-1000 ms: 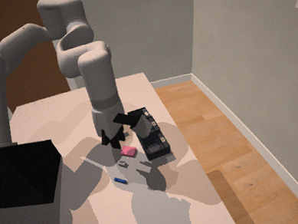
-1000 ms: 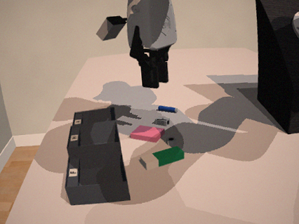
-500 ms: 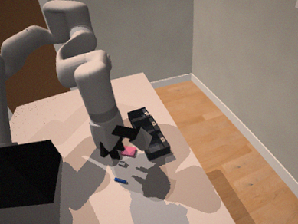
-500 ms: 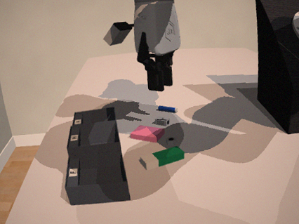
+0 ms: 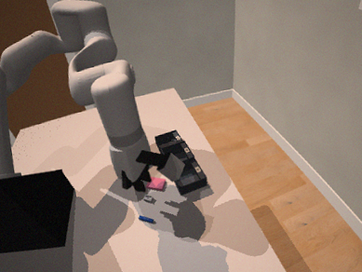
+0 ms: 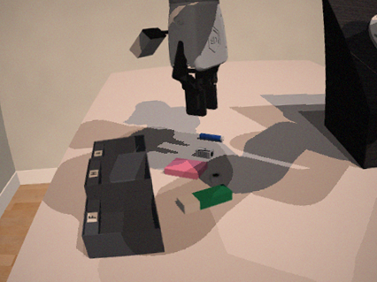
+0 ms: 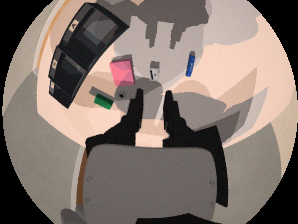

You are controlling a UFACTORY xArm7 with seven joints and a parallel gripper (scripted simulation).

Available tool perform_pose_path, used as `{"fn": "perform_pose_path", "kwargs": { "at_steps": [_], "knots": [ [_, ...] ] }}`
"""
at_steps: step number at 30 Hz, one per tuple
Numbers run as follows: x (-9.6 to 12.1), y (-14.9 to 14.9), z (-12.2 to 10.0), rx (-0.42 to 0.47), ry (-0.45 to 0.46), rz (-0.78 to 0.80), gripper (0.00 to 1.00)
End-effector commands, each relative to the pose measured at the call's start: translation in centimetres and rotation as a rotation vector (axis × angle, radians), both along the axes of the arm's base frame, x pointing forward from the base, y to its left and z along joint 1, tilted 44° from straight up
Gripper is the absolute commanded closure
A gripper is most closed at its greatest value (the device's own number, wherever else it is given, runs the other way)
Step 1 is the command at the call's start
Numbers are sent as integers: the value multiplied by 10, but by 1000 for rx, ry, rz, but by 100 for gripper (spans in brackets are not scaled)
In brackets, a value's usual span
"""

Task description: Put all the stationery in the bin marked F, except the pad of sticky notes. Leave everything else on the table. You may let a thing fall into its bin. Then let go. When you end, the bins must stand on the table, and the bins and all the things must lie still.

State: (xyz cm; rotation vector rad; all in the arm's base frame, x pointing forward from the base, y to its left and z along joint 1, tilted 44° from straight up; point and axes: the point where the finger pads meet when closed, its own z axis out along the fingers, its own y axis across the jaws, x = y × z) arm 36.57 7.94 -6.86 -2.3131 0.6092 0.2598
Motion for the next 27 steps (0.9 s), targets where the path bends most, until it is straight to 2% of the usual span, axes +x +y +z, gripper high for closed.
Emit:
{"fn": "perform_pose_path", "kwargs": {
  "at_steps": [1,25,27],
  "knots": [
    [1,-1,1,-2,-2,-3,71],
    [1,-1,1,-2,-2,-3,71],
    [1,4,-5,-2,-2,-3,71]
  ]
}}
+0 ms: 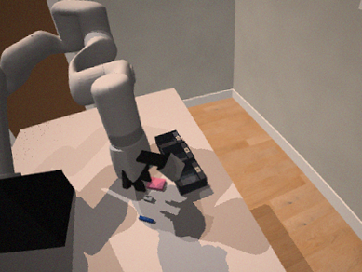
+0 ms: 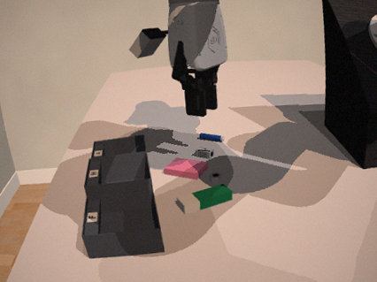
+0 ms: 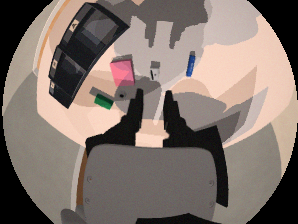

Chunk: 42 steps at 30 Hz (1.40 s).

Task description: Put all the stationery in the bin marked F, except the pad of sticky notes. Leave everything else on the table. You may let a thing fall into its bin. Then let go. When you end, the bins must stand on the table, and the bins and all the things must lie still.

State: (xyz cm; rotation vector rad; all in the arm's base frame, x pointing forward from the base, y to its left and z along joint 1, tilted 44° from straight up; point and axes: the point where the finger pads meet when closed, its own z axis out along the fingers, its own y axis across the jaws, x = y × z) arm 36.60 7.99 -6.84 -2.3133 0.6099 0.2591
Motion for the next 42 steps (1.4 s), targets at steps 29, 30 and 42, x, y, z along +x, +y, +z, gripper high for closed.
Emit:
{"fn": "perform_pose_path", "kwargs": {
  "at_steps": [29,30,42],
  "knots": [
    [1,44,-48,-2,-2,-3,71],
    [1,45,-49,-2,-2,-3,71],
    [0,47,-50,-2,-2,-3,71]
  ]
}}
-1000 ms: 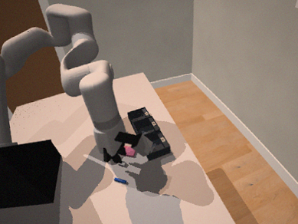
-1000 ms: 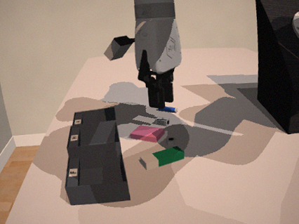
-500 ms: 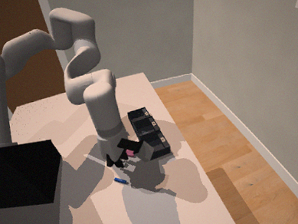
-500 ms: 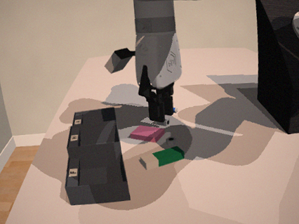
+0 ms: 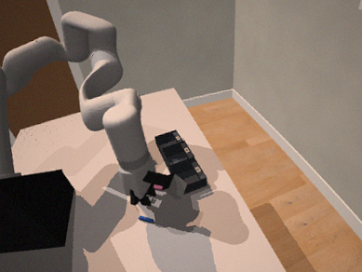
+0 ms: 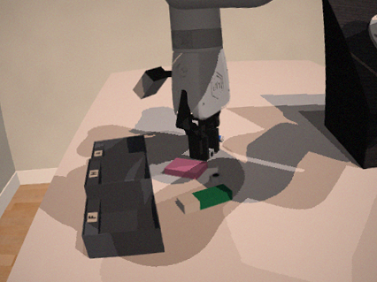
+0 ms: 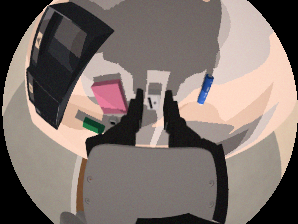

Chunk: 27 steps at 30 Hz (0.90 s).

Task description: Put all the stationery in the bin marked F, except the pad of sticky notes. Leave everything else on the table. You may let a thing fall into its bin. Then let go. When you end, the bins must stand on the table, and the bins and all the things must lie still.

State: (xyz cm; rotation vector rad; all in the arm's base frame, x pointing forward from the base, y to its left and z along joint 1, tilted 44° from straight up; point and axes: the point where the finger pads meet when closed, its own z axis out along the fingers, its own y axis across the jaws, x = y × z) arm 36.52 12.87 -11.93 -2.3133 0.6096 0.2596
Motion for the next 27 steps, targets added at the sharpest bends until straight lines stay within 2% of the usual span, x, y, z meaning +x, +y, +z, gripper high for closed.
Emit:
{"fn": "perform_pose_path", "kwargs": {
  "at_steps": [1,4,5,27],
  "knots": [
    [1,-1,1,-2,-2,-3,71],
    [1,-1,1,-2,-2,-3,71],
    [1,-1,1,-2,-2,-3,100],
    [1,-2,1,-2,-2,-3,100]
  ]
}}
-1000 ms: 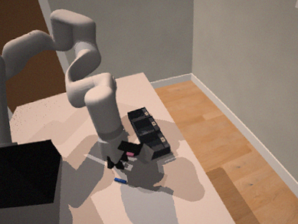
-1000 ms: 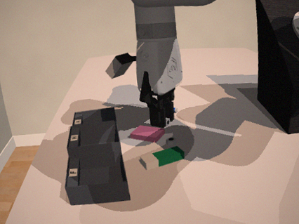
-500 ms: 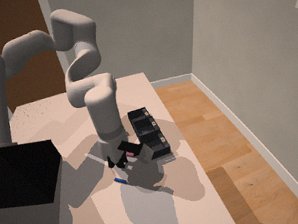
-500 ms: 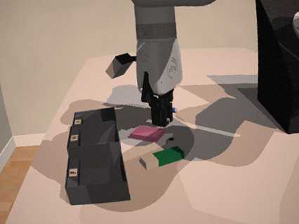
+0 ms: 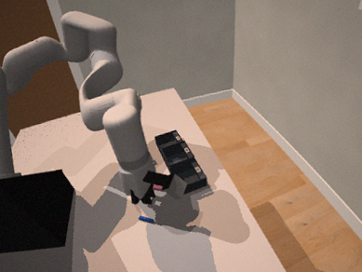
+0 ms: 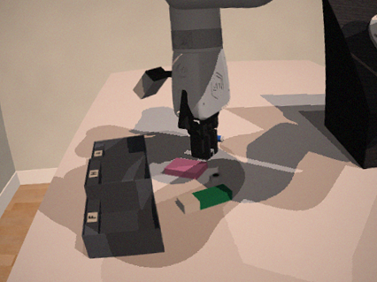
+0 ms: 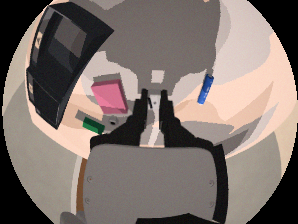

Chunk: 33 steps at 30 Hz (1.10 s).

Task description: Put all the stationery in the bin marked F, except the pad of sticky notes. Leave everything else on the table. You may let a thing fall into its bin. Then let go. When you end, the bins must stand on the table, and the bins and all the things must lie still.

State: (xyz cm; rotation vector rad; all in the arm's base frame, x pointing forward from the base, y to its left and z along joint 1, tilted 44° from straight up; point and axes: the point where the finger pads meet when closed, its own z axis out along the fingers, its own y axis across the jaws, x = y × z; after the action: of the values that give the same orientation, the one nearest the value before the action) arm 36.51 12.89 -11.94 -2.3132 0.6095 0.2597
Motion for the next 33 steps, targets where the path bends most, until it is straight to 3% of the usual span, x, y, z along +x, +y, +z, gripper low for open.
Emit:
{"fn": "perform_pose_path", "kwargs": {
  "at_steps": [1,9,29,33],
  "knots": [
    [1,-2,1,-2,-2,-3,100],
    [1,-2,1,-2,-2,-3,100],
    [2,-43,44,-2,-2,-3,100],
    [2,-43,44,-2,-2,-3,100]
  ]
}}
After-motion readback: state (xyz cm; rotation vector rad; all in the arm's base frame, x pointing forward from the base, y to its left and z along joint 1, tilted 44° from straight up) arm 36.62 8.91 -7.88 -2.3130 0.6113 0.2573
